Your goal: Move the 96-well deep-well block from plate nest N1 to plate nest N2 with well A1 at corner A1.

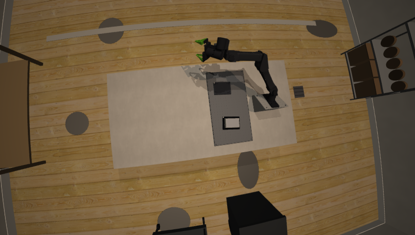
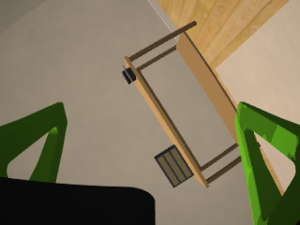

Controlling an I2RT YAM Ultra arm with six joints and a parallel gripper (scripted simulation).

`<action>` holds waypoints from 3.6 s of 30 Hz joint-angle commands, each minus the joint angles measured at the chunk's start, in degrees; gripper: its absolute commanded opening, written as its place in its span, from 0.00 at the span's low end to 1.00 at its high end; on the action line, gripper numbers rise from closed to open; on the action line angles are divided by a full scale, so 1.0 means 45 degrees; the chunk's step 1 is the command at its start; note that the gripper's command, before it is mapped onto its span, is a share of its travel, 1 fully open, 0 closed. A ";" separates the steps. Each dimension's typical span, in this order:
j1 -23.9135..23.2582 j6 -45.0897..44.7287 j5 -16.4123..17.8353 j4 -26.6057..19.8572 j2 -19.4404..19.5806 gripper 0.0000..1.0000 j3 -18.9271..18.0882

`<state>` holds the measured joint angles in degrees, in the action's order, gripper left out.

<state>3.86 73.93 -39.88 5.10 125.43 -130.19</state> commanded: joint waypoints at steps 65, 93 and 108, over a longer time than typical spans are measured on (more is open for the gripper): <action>0.1824 -0.1590 0.0367 -0.4209 0.1477 1.00 0.0711; 0.2753 -0.2091 0.0170 -0.5183 0.2372 1.00 0.2543; 0.3210 -0.2543 0.0238 -0.6392 0.2564 1.00 0.2861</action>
<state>15.75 62.06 -38.24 -25.56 137.32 -120.07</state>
